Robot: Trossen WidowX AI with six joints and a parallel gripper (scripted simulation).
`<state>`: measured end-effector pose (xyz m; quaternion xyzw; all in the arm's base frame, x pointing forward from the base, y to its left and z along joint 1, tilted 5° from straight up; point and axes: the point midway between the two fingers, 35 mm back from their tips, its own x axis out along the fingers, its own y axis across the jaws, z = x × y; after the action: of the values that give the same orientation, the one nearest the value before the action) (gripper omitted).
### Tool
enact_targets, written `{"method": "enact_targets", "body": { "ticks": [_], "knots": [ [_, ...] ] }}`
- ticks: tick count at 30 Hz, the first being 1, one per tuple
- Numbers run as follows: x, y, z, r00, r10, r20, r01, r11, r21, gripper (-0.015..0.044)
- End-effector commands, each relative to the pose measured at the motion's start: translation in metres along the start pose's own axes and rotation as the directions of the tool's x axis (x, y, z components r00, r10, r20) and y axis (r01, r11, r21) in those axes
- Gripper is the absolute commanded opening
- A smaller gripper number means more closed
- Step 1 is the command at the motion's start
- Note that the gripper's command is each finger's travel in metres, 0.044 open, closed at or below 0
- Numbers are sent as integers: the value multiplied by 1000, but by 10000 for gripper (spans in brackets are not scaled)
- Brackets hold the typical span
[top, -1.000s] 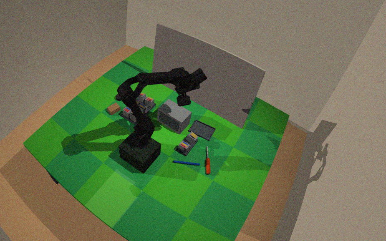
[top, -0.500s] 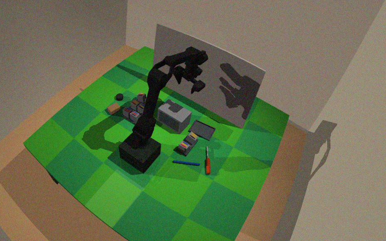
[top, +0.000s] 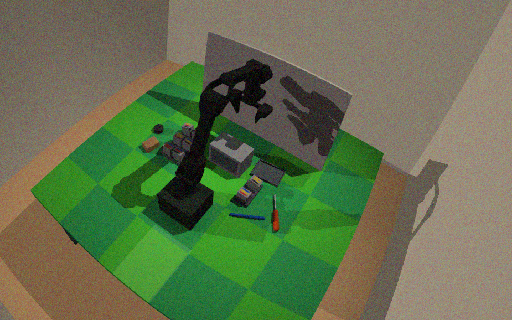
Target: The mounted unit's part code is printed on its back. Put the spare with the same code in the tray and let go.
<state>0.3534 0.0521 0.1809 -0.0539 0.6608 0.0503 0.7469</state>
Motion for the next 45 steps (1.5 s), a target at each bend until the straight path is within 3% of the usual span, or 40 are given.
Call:
{"method": "enact_targets", "body": {
  "ticks": [1, 6, 11, 17, 20, 22, 27, 33, 45],
  "knots": [
    [0, 0, 0, 1000, -4, -3, 4, 1000, -5, 440],
    [1, 2, 0, 1000, -3, -4, 3, 1000, -23, 440],
    [21, 78, -2, 1000, 6, -8, -9, 882, -471, 440],
    [45, 181, -33, 1000, 16, -12, -17, 415, -910, 440],
    [55, 229, -60, 1000, 20, -12, -14, 102, -995, 440],
    [60, 249, -75, 1000, 22, -12, -11, -40, -999, 440],
    [60, 251, -76, 1000, 22, -12, -11, -58, -998, 440],
    [99, 256, -75, 1000, 22, -12, -11, -58, -998, 300],
    [104, 257, -75, 1000, 22, -12, -11, -58, -998, 300]
  ]
}}
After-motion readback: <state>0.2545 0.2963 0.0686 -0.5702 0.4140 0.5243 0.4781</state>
